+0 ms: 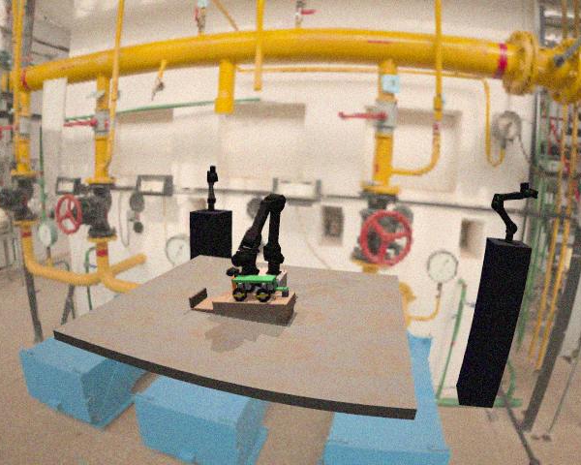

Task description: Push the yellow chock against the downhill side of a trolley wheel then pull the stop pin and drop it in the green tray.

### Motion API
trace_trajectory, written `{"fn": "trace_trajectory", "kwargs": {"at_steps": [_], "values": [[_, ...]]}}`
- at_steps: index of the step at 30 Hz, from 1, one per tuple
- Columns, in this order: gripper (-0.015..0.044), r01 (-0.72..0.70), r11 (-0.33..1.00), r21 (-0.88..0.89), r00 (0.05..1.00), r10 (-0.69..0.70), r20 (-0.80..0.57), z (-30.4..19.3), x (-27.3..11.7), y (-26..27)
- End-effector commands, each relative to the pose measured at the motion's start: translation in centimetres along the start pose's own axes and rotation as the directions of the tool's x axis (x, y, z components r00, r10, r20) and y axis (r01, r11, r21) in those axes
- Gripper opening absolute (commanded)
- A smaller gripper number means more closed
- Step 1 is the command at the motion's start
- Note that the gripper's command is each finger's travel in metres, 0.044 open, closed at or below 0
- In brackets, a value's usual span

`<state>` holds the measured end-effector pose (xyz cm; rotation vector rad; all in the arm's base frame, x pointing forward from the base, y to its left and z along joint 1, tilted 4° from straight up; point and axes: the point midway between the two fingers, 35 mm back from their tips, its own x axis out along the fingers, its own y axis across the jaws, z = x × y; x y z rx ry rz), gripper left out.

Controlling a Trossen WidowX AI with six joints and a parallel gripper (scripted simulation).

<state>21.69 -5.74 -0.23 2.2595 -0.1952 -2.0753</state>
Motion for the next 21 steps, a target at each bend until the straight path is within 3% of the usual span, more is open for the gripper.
{"fn": "trace_trajectory", "kwargs": {"at_steps": [1,9,15,21], "values": [[0.019,-0.003,1.0,0.005,1.0,0.003,0.0,-0.01,0.19,-0.16],[0.019,-0.003,1.0,0.005,1.0,0.003,0.0,-0.01,0.57,-0.58],[0.034,0.0,1.0,0.001,1.0,0.0,-0.003,-0.06,0.36,-0.5],[0.034,-0.001,1.0,0.001,1.0,0.001,-0.002,-0.08,0.04,-0.44]]}}
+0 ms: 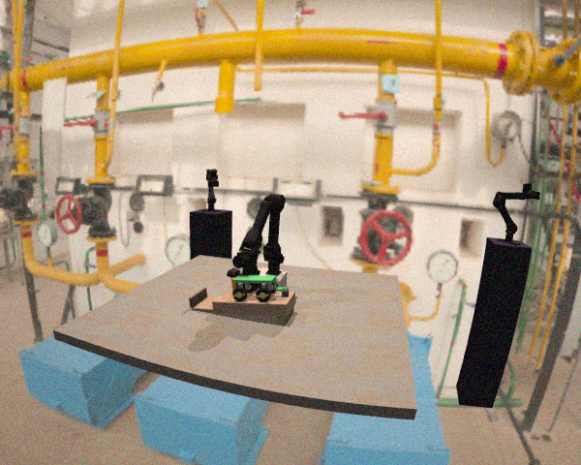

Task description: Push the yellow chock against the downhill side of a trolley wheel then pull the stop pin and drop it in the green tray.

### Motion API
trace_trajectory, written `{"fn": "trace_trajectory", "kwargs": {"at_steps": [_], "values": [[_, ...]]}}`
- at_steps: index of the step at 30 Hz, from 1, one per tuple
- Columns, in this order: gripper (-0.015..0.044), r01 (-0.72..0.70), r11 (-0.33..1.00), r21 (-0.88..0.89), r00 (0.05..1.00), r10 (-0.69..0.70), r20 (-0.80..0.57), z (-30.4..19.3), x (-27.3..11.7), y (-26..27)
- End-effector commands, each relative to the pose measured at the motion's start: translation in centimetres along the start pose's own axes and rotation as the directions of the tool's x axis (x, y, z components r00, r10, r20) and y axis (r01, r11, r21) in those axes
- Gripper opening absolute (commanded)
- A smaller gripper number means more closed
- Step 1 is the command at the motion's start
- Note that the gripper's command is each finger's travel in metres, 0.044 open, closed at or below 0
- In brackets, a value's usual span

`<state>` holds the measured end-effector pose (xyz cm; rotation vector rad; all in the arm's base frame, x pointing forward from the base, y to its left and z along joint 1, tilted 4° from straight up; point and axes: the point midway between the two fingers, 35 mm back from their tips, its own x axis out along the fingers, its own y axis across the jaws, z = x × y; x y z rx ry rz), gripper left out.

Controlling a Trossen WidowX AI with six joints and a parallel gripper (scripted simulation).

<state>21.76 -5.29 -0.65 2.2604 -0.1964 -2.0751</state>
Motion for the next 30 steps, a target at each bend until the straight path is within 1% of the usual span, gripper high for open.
{"fn": "trace_trajectory", "kwargs": {"at_steps": [1,6,10,26,30], "values": [[0.034,-0.001,1.0,0.001,1.0,0.001,-0.001,-0.1,-0.6,0.1],[0.034,-0.003,1.0,0.004,1.0,0.003,0.001,0.2,-2.4,0.4],[0.044,-0.003,1.0,0.004,1.0,0.003,0.001,0.2,-3.4,0.5],[0.044,-0.003,1.0,0.004,1.0,0.003,0.0,0.0,-8.4,1.4],[0.044,-0.003,1.0,0.004,1.0,0.003,0.0,-0.1,-8.7,1.5]]}}
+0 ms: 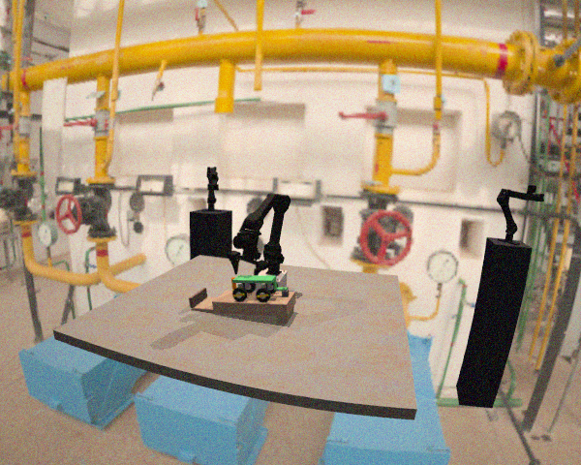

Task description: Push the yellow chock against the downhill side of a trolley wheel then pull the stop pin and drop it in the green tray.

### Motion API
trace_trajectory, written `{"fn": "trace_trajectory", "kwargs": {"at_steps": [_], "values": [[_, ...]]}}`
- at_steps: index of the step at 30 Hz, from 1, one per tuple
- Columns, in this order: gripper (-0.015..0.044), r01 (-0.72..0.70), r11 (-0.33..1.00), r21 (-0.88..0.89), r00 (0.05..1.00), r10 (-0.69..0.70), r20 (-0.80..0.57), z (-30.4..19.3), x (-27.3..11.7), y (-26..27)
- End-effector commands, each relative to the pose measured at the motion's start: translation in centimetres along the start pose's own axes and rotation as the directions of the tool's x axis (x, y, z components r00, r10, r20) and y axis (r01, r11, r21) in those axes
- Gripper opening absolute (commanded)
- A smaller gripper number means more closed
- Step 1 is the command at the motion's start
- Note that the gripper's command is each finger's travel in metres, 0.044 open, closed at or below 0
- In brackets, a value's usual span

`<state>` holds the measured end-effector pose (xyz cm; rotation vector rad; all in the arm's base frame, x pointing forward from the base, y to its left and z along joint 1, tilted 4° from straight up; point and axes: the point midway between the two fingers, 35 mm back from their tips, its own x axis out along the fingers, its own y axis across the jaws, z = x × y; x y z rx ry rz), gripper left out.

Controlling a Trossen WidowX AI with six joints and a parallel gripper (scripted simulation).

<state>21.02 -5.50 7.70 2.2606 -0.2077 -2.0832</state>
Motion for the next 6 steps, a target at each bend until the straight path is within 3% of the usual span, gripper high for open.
{"fn": "trace_trajectory", "kwargs": {"at_steps": [1,6], "values": [[0.044,-0.002,1.0,-0.005,1.0,0.002,-0.004,-0.1,-0.4,0.1],[0.044,-0.002,1.0,-0.005,1.0,0.002,-0.004,-0.1,-1.9,0.4]]}}
